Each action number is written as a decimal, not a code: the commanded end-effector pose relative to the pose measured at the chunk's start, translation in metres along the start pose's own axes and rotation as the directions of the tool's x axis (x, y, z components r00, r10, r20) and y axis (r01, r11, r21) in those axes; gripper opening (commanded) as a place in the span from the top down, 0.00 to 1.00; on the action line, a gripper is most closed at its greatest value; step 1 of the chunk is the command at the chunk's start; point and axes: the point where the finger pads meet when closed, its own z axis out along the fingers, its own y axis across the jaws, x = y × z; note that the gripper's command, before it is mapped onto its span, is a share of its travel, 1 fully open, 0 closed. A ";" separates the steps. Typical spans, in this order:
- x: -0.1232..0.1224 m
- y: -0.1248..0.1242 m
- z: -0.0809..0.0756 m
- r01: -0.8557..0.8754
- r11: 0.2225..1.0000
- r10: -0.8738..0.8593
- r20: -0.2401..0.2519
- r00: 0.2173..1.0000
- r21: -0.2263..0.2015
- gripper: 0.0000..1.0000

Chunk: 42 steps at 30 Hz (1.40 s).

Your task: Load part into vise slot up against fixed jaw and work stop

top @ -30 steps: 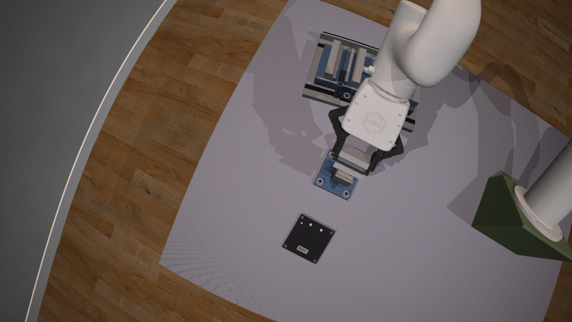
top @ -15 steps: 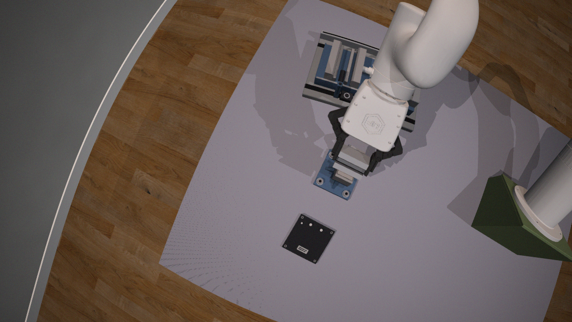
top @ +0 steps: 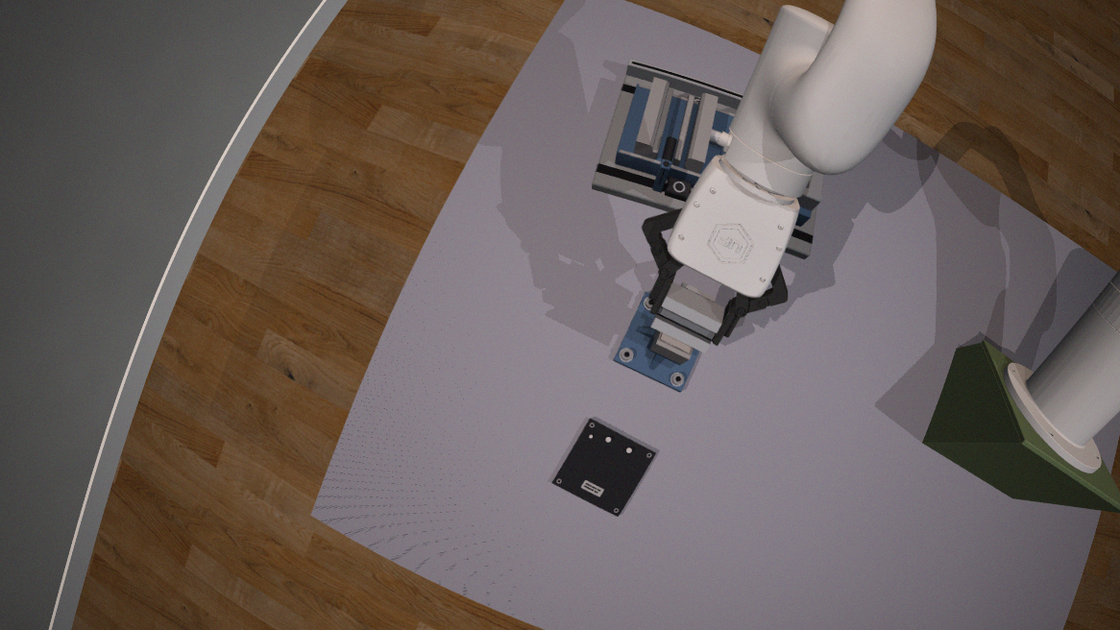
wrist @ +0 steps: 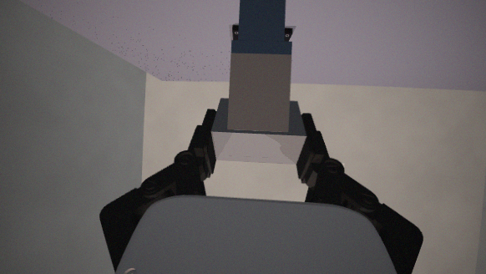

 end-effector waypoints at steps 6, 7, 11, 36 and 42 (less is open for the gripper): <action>-0.001 -0.001 -0.001 0.001 1.000 -0.001 0.000 1.000 0.002 1.00; -0.001 -0.001 -0.001 0.001 1.000 -0.001 0.000 1.000 0.002 1.00; -0.001 -0.001 -0.001 0.001 1.000 -0.001 0.000 1.000 0.002 1.00; -0.001 -0.001 -0.001 0.001 1.000 -0.001 0.000 1.000 0.002 0.11; -0.001 -0.001 -0.001 0.001 1.000 -0.001 0.000 1.000 0.002 0.11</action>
